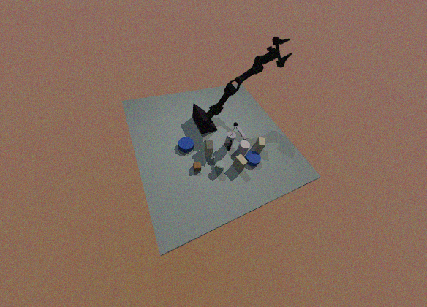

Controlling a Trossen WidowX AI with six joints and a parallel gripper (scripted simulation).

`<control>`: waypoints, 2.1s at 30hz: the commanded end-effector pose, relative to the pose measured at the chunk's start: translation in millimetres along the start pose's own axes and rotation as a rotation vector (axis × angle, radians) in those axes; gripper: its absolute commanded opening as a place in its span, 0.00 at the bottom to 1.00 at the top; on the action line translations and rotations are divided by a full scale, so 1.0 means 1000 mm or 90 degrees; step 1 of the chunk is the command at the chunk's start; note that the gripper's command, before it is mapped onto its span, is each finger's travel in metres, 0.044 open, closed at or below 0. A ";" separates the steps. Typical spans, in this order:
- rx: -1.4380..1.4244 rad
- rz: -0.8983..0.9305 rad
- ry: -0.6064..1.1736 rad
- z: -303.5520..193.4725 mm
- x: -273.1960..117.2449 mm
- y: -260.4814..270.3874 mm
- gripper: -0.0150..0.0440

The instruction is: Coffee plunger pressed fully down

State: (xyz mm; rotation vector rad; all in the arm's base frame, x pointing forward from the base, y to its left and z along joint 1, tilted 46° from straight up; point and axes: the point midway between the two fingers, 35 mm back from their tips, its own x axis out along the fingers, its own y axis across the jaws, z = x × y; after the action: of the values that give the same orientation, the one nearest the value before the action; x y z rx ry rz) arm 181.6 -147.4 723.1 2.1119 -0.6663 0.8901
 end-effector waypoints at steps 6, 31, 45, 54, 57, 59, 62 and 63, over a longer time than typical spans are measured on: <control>-0.069 0.054 0.028 -0.024 -0.012 0.024 1.00; -0.769 0.334 0.371 -0.257 -0.117 -0.040 1.00; -0.989 0.303 0.467 -0.262 -0.121 -0.130 1.00; -1.172 0.206 0.548 -0.221 -0.113 -0.211 1.00; -1.220 0.156 0.599 -0.201 -0.112 -0.243 1.00; -1.259 0.117 0.652 -0.182 -0.112 -0.272 1.00; -1.309 0.061 0.726 -0.149 -0.115 -0.309 1.00; -1.318 0.033 0.747 -0.136 -0.116 -0.319 1.00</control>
State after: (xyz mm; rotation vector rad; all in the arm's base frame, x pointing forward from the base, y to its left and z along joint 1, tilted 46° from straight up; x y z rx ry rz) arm 232.2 171.0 606.7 -0.2350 -0.6070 0.6338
